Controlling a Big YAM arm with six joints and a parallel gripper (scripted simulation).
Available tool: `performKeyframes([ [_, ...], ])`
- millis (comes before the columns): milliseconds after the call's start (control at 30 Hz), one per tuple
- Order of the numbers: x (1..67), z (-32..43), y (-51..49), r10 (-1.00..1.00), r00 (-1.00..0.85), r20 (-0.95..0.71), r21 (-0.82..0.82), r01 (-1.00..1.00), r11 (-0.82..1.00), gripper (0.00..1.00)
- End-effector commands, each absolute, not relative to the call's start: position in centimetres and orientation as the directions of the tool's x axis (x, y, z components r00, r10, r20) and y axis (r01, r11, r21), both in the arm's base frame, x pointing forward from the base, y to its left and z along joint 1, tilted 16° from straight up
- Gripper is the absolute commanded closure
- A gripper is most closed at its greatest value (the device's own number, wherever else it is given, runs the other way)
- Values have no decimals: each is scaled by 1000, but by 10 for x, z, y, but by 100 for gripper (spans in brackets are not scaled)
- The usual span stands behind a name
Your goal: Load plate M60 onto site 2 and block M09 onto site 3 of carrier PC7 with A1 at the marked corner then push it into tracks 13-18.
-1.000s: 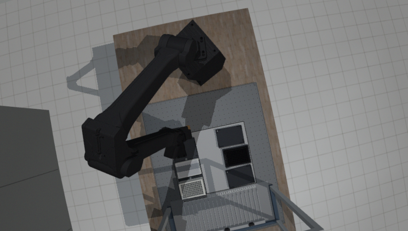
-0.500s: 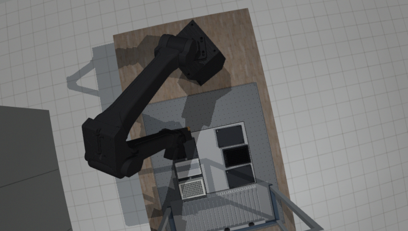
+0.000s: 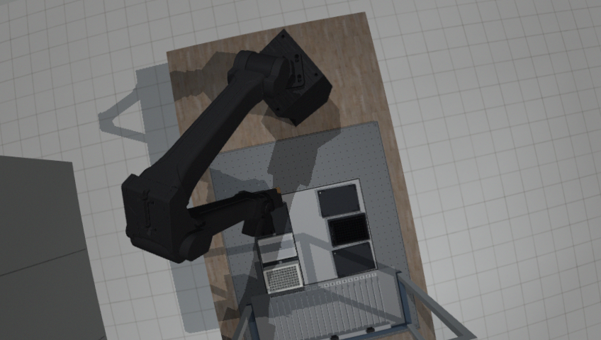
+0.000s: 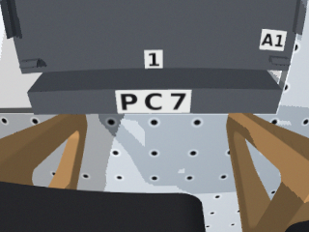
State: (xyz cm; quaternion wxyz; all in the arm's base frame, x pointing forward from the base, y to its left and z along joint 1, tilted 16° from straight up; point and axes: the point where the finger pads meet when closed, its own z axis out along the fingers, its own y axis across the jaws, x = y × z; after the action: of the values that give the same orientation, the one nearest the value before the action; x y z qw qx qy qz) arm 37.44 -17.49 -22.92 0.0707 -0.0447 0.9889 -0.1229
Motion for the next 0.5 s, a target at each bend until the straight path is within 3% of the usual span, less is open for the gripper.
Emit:
performKeyframes([
  [0,382,-227,-169,-114,-984,-135,-250,-78,965,20],
  [467,391,-224,-169,-114,-983,-144,-252,-75,965,20],
])
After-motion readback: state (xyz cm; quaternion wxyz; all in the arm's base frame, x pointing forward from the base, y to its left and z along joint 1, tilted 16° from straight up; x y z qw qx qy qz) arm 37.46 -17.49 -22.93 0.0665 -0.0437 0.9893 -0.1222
